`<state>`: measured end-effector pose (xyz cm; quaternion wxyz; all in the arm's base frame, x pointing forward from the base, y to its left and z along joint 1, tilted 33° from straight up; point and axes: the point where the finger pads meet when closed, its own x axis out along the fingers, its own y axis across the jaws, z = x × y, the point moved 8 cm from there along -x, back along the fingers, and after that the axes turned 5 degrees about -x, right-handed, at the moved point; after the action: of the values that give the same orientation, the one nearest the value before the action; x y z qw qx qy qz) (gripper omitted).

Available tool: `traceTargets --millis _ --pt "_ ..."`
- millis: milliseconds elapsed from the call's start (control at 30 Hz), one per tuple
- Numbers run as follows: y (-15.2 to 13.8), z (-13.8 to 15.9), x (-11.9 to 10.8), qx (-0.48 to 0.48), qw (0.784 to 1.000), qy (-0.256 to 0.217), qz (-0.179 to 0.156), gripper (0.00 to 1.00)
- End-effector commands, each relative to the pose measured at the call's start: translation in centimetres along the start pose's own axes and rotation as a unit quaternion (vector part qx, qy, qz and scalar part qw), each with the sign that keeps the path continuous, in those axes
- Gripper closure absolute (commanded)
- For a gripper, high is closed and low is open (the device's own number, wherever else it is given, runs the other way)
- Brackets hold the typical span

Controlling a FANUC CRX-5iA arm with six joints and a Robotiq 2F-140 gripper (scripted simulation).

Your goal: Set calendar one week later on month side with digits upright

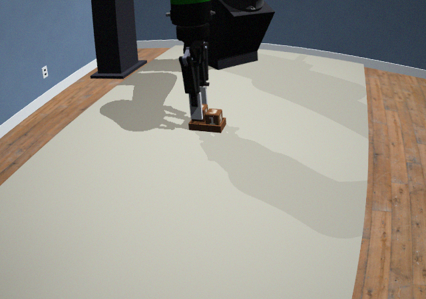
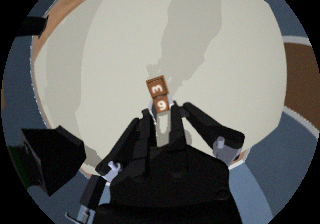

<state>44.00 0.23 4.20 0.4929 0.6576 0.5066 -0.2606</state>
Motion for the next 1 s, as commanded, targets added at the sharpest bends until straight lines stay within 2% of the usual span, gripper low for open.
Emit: traceTargets --millis 0,967 --pt "0.01 0.01 0.0 0.0 1.0 0.0 0.0 0.83" --pt "0.01 0.01 0.9 0.0 1.0 0.0 0.0 0.83"
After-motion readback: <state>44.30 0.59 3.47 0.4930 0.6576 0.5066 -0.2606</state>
